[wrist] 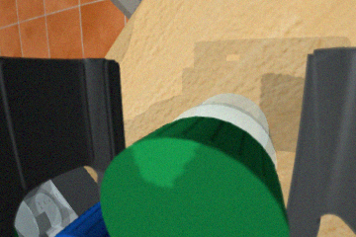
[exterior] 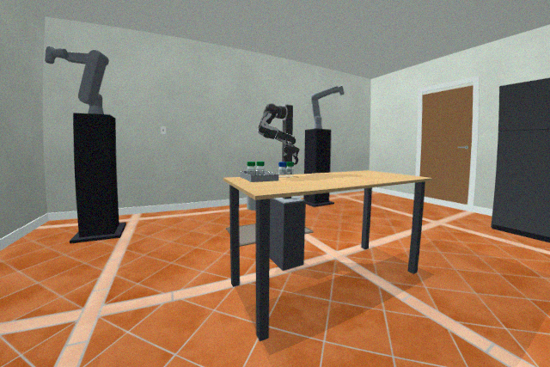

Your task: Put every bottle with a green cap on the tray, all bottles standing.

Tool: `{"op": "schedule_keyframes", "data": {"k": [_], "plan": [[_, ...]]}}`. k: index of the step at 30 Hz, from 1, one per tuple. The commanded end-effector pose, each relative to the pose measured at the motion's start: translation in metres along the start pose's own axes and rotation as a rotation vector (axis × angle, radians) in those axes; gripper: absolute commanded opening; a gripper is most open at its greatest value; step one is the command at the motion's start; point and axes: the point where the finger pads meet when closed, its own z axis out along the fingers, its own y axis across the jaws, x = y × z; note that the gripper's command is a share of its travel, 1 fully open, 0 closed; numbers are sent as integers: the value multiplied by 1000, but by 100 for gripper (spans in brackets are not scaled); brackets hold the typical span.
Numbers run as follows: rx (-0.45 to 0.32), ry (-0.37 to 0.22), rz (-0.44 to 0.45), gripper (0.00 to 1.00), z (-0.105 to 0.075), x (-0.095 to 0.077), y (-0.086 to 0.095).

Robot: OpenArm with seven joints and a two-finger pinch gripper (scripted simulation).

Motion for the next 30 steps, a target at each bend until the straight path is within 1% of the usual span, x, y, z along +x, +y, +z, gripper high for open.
{"op": "schedule_keyframes", "data": {"k": [1, 17, 27, 30], "plan": [[-3, 0, 0, 0, -1, 0, 1], [-3, 0, 0, 0, -1, 0, 1], [-1, 1, -2, 0, -31, 0, 1], [-1, 1, -2, 0, -31, 0, 1]]}}
